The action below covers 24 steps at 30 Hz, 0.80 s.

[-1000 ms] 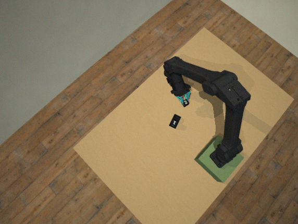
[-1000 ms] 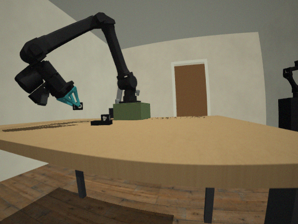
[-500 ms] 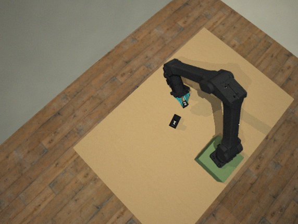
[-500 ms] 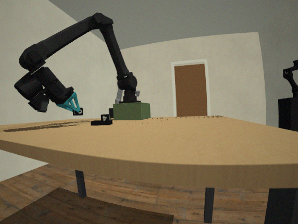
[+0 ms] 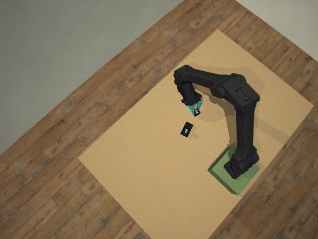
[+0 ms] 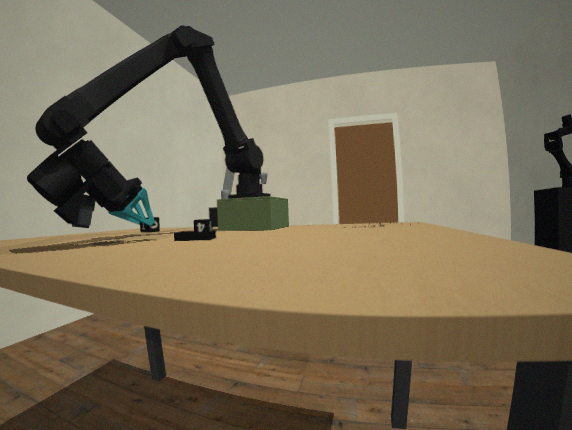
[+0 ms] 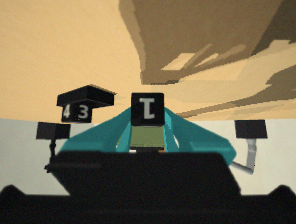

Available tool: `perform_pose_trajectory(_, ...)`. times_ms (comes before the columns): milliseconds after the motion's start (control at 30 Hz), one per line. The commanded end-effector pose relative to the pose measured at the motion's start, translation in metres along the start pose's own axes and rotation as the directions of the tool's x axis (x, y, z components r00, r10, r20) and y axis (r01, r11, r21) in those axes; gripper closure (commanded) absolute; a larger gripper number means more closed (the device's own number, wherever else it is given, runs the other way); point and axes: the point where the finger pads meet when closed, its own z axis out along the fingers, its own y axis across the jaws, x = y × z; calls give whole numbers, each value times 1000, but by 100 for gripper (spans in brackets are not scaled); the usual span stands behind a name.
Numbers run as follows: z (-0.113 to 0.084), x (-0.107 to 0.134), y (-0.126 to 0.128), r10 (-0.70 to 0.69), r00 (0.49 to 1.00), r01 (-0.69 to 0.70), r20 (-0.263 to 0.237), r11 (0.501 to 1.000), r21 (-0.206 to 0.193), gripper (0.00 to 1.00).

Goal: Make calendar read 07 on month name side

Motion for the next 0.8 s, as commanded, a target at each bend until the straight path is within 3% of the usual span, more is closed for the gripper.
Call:
perform_pose_trajectory(0, -2, -11, 2, -15, 1000, 15, 16, 1000, 5, 73)
perform_pose_trajectory(767, 2, -20, 3, -15, 1000, 15, 22, 1000, 5, 73)
